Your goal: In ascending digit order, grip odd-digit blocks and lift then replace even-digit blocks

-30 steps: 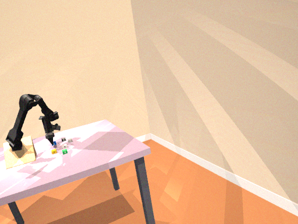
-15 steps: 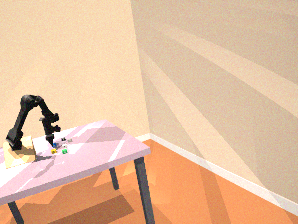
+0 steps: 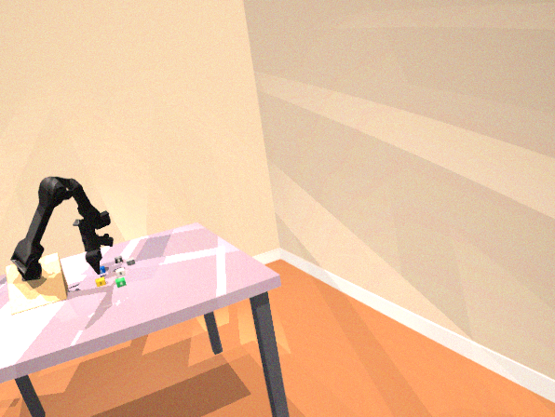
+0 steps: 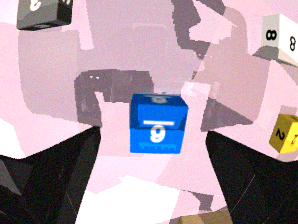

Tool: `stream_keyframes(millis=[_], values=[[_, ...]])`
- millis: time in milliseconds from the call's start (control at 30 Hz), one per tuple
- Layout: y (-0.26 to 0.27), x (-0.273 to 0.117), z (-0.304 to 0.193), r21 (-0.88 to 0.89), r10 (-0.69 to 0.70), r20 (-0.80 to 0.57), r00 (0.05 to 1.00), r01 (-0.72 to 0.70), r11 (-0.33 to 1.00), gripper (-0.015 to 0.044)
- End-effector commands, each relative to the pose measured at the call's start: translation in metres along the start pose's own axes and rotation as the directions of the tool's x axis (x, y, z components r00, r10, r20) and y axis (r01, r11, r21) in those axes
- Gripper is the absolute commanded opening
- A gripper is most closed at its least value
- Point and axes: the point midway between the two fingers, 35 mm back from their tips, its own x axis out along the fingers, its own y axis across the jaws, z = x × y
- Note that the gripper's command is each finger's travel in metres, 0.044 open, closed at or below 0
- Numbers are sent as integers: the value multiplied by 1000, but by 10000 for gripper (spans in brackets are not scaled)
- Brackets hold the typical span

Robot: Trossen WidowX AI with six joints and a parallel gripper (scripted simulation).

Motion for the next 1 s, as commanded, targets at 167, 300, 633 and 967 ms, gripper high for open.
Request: stream_keyframes(millis=[167,300,633,967], values=[[0,-36,1,-6,-2,5,1000,2,1000,400],[1,-39,1,-7,-1,6,1000,1,1000,374],[1,-118,0,-7,2,4,1000,-2,1000,120],[-7,-119,9,4,7,2,1000,-7,1000,120]])
